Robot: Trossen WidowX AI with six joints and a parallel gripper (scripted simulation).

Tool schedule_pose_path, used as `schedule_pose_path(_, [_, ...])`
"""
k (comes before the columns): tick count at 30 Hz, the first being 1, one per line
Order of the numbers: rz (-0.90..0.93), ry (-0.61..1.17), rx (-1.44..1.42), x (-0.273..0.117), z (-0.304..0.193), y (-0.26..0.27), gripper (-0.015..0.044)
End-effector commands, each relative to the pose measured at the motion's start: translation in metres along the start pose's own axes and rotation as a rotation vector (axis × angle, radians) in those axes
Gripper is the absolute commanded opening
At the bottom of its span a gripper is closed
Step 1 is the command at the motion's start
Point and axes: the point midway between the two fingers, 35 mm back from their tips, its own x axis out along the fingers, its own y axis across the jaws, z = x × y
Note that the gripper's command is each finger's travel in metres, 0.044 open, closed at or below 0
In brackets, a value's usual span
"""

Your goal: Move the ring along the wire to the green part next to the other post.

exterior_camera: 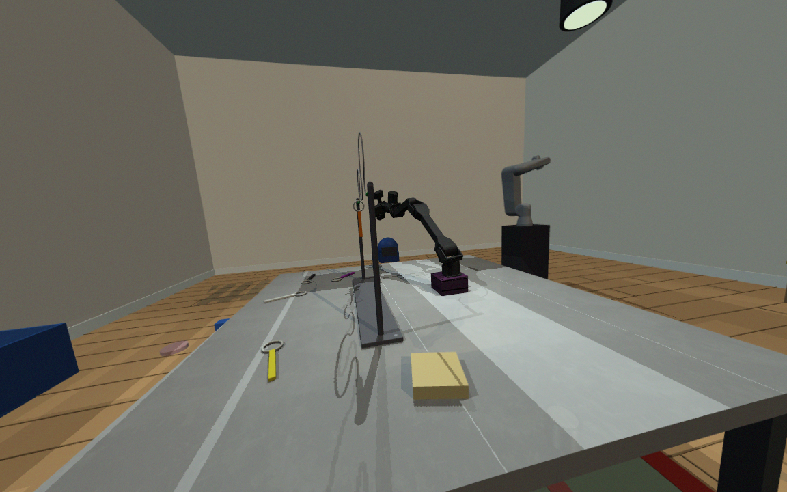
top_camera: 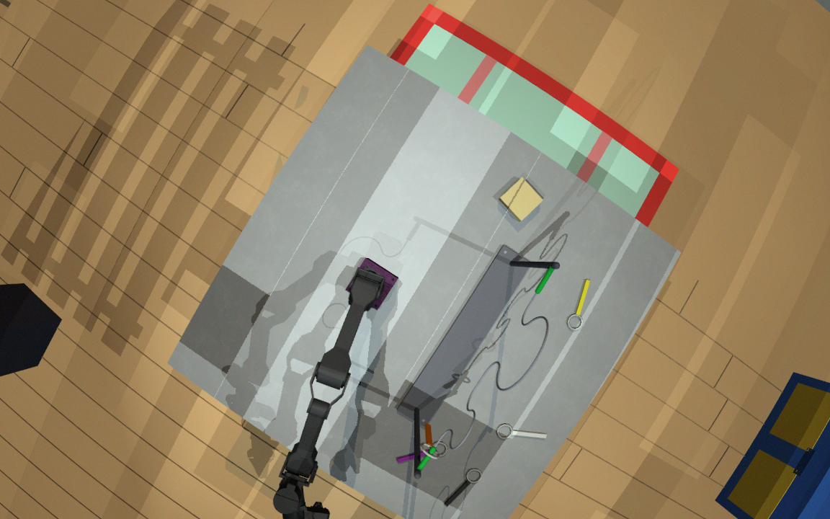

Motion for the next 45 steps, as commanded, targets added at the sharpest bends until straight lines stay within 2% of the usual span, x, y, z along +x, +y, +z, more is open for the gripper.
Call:
schedule_pose_path(1, [0.0, -0.002, 0.006, 0.0, 0.001, 0.0, 0.0374])
schedule_pose_path(9, [0.018, -0.108, 0.253, -0.019, 0.032, 0.01, 0.0164])
schedule_pose_path(26, [0.146, -0.34, 0.803, -0.091, 0.113, 0.03, 0.016])
schedule_pose_path(45, [0.433, -0.548, 1.377, -0.212, 0.207, 0.034, 0.016])
